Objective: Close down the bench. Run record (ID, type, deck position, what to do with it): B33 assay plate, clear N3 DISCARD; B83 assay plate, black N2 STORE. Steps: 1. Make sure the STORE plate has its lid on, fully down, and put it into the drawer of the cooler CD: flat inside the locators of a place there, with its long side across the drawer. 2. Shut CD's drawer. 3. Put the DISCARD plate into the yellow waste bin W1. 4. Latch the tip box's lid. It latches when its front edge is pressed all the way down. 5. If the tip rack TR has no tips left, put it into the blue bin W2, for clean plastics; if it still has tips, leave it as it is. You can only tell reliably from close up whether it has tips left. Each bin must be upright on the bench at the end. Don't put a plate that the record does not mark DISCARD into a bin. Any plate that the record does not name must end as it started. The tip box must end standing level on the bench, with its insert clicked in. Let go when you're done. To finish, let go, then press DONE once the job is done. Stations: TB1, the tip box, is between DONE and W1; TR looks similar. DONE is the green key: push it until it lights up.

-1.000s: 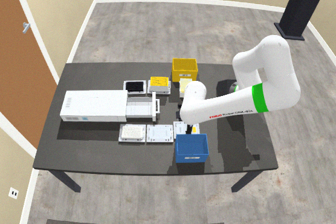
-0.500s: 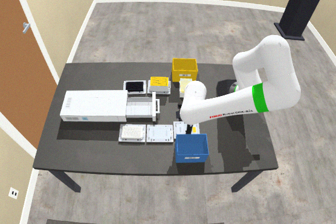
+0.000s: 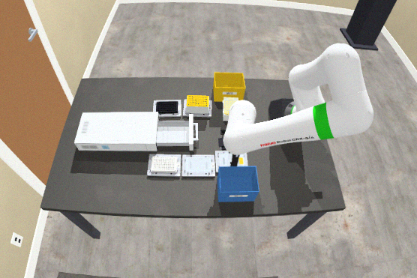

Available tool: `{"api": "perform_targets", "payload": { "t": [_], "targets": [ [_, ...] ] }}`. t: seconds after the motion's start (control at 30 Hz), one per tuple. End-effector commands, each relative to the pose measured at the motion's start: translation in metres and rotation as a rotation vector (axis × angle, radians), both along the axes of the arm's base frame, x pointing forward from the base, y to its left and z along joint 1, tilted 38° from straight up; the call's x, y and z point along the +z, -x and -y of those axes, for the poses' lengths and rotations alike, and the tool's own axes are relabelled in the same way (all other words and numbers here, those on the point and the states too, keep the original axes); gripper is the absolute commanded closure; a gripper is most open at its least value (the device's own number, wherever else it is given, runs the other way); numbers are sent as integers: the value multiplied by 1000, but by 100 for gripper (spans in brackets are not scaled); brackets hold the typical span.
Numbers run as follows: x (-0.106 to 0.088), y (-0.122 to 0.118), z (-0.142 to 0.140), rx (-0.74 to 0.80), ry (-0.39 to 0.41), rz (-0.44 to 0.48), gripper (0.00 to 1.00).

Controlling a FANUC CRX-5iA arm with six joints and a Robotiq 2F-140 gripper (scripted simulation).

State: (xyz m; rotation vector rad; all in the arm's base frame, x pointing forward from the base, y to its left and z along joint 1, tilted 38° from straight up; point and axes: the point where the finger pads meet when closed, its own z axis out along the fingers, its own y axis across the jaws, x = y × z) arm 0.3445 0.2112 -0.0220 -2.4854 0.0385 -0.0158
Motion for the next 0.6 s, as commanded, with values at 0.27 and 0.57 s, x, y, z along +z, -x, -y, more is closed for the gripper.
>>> {"api": "perform_targets", "payload": {
  "t": [0.27, 0.57],
  "targets": [
    [1, 0, 1, 0, 0, 1, 90],
    [3, 0, 2, 0, 0, 1, 90]
  ]
}}
